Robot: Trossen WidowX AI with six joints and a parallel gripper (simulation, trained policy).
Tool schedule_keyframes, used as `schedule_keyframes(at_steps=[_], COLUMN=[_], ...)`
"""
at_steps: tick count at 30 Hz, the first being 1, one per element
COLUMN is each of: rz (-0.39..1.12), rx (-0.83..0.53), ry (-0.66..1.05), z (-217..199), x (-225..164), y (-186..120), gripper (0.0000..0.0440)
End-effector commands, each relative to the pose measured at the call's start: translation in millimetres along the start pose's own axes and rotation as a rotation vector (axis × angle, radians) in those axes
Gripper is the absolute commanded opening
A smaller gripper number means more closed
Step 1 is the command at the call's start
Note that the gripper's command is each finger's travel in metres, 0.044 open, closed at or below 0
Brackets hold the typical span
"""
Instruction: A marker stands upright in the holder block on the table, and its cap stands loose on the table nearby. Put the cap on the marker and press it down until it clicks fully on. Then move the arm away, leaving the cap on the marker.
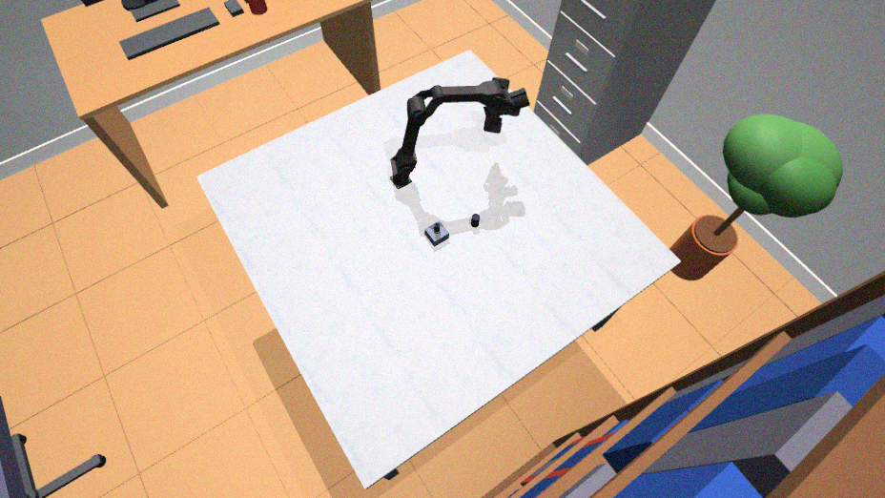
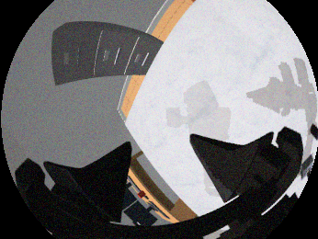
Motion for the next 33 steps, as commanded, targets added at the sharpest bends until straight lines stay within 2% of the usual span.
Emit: schedule_keyframes(at_steps=[1,33], rz=[-0.019,-0.179], rx=[-0.023,-0.164], ry=[0.017,0.152], z=[-10,-94], x=[10,67], y=[-6,-79], gripper=[0.0327,0.0324])
Point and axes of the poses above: the point midway between the two fingers, 35 mm back from their tips, its own y axis out along the fingers, its own z axis across the jaws, x = y × z, the point moved 3 cm from there along -y, back along the fingers, and after that the axes turned 14 degrees about y, right-handed, at the moved point
